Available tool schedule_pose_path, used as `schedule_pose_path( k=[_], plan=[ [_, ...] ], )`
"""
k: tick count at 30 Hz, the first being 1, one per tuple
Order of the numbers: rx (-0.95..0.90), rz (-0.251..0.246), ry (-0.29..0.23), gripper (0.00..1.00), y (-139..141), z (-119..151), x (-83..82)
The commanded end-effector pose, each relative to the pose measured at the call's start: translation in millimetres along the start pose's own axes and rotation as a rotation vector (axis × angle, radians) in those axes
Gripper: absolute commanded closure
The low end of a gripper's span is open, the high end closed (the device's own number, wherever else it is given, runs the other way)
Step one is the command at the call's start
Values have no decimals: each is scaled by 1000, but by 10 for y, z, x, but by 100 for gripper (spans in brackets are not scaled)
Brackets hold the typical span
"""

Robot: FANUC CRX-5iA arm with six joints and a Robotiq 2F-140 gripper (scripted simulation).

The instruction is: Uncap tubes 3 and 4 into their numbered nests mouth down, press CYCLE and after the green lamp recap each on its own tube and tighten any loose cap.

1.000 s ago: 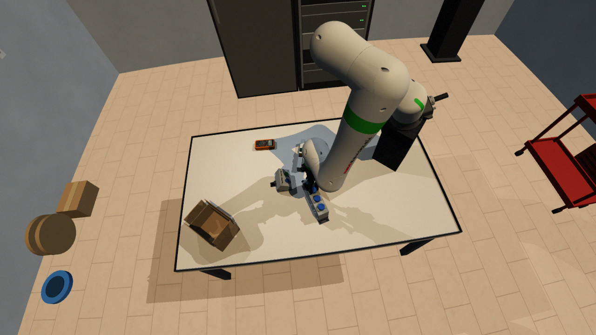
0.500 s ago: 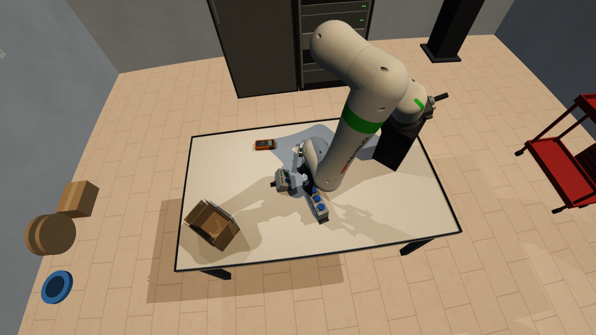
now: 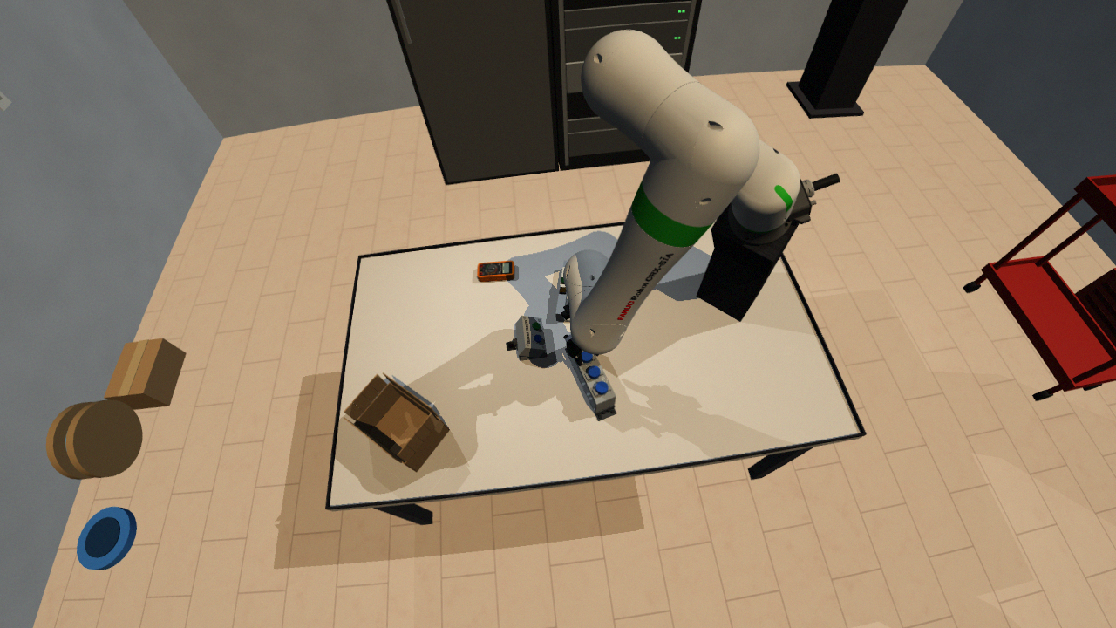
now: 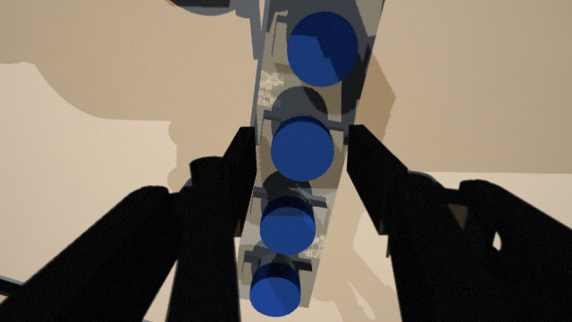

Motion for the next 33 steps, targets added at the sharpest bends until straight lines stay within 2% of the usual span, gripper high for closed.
schedule_pose_path(
  k=[1,13,14,28,33],
  plan=[
    [178,5,18,59,-9,0,-30],
    [178,5,18,59,-11,-1,-59],
    [178,5,18,70,-11,0,-59],
    [178,5,17,70,-11,-1,-59],
    [178,5,18,70,-12,2,-209]
  ],
)
Point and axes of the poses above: the point where the finger pads meet when closed, its own x axis out along the fingers, its own y axis across the jaws, z = x × y, the point moved 4 cm from there along -x, back along the fingers, and after that the axes turned 13 degrees about x, right-handed, at the moved point
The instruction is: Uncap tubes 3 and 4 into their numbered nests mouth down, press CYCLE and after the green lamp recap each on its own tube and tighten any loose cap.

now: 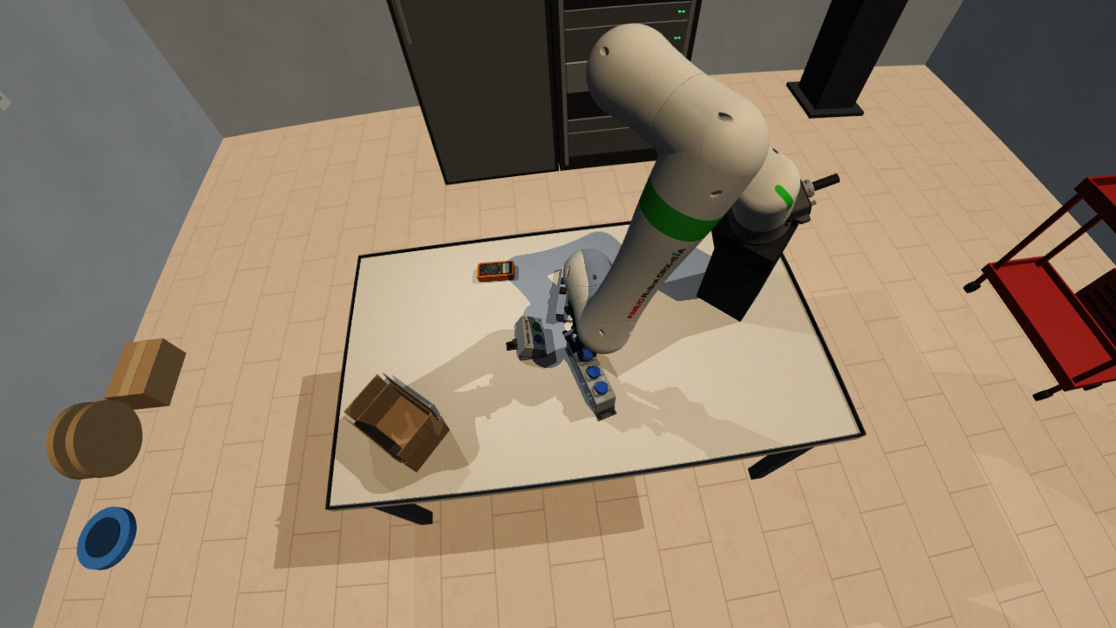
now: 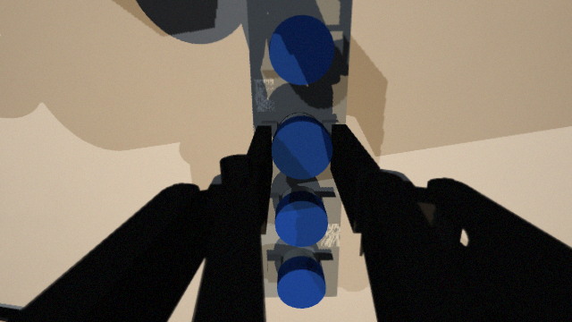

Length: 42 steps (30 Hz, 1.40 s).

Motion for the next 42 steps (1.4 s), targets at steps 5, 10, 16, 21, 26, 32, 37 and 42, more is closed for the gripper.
schedule_pose_path(
  k=[5,10,16,21,26,32,37,42],
  plan=[
    [0,-1,0,70,-7,0,-247],
    [0,-1,0,70,-7,-1,-302],
    [-323,-1,1,70,22,-342,-303],
    [-538,-1,4,70,41,-556,-303],
    [-743,0,7,70,59,-759,-304],
    [-963,0,9,70,78,-977,-304],
    [-1058,-1,2,70,104,-1283,-304],
    [-1058,-1,2,70,129,-1577,-305]
  ],
)
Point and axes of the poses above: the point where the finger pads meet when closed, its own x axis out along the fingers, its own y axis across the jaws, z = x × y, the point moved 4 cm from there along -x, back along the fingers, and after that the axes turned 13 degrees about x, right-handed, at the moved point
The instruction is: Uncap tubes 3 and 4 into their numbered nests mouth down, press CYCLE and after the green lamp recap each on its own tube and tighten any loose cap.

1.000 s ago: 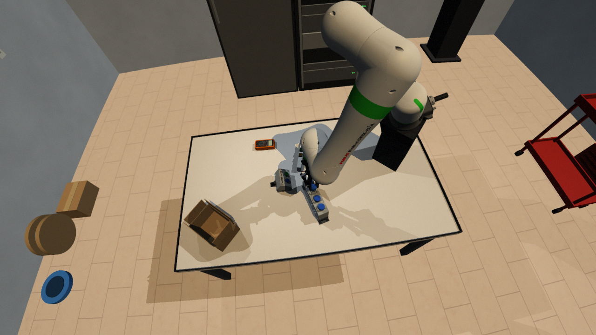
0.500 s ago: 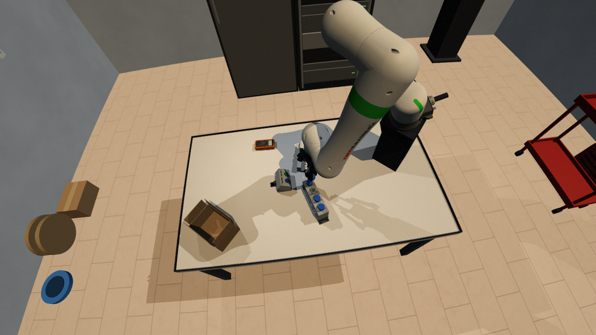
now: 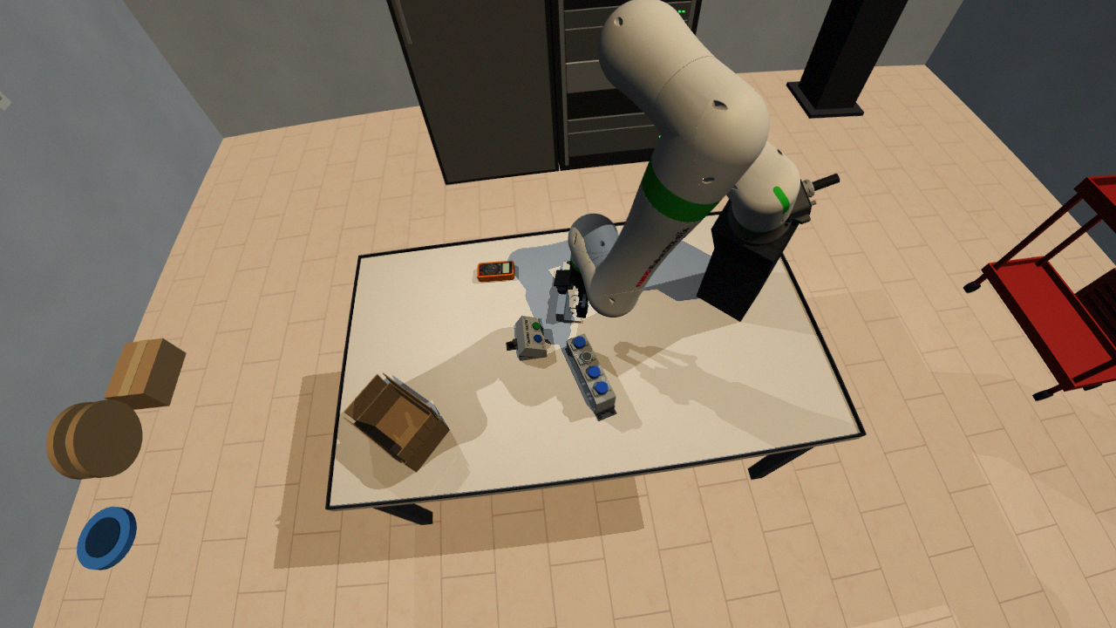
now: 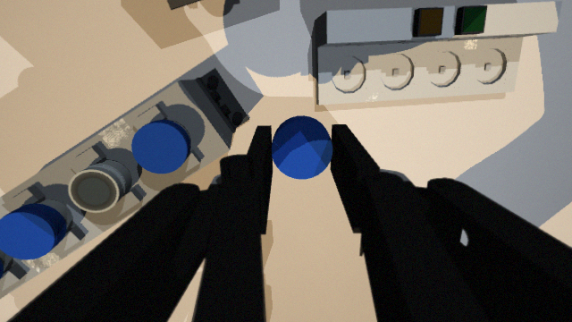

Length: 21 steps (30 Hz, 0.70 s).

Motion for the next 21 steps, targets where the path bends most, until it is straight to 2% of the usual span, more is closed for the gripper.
schedule_pose_path(
  k=[1,3,6,21],
  plan=[
    [-26,-119,-106,70,348,-211,68],
    [-26,-119,-106,70,348,-211,68],
    [-26,-119,-106,70,571,-318,107],
    [-26,-119,-106,70,1185,-614,211]
  ],
)
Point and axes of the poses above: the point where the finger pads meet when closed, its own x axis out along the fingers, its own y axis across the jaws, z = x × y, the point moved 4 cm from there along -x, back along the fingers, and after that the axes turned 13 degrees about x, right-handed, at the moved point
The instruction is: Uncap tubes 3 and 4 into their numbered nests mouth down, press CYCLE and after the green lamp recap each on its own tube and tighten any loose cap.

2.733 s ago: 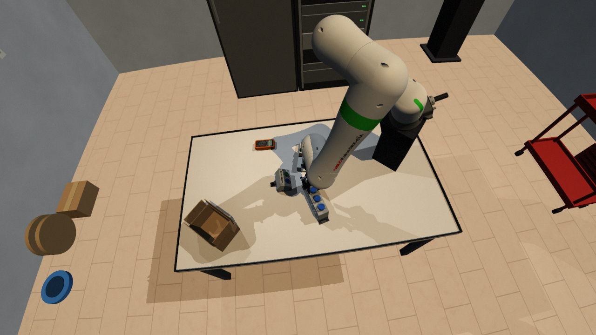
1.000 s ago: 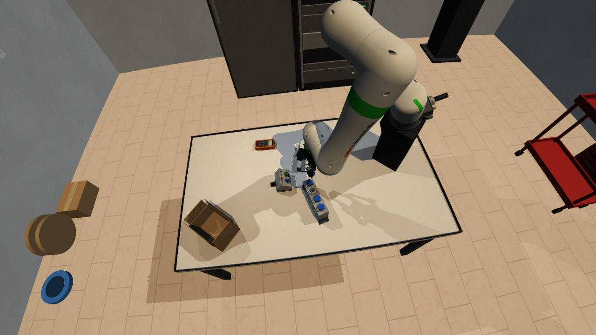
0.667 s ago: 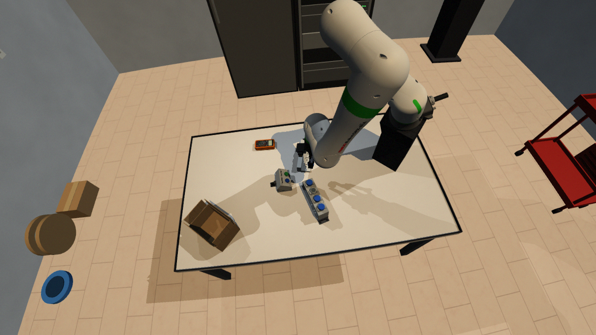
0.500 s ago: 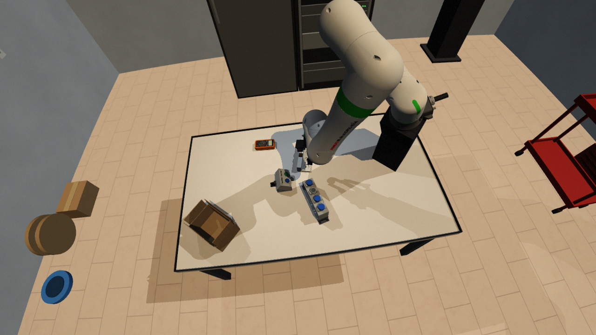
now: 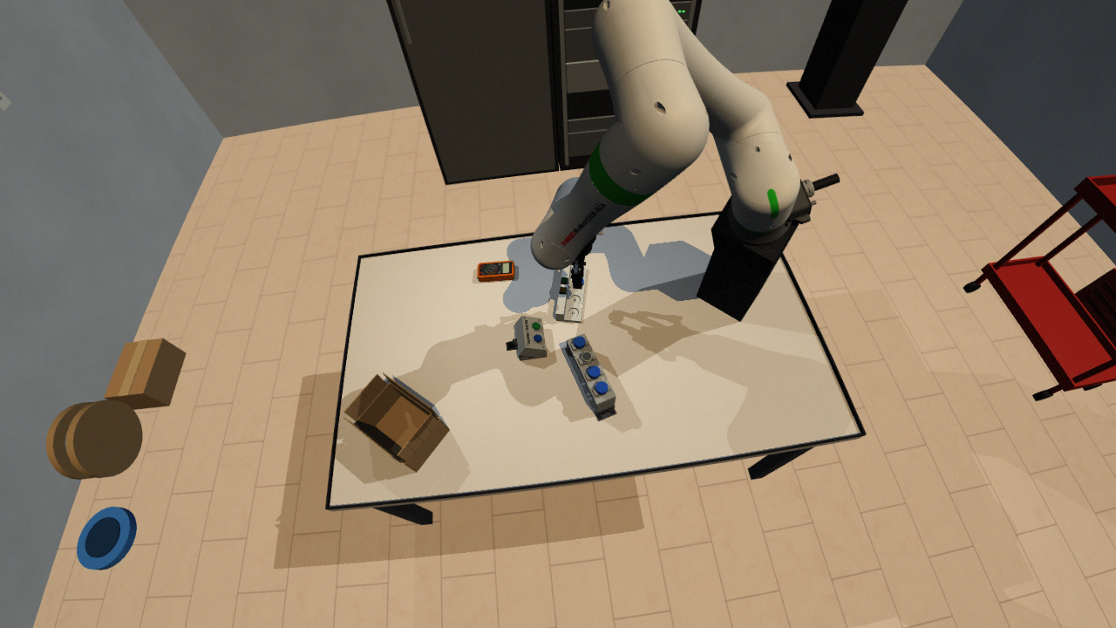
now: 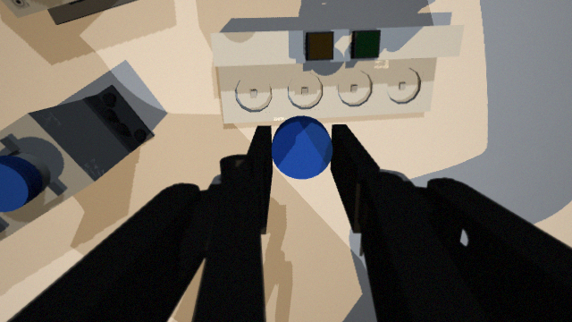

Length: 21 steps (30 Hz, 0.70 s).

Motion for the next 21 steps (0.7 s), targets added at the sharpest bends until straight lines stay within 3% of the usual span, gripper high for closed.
schedule_pose_path(
  k=[1,11,21],
  plan=[
    [-15,-112,-44,70,341,-150,48],
    [-15,-112,-44,70,819,-376,111],
    [-15,-112,-44,70,813,-374,161]
  ],
)
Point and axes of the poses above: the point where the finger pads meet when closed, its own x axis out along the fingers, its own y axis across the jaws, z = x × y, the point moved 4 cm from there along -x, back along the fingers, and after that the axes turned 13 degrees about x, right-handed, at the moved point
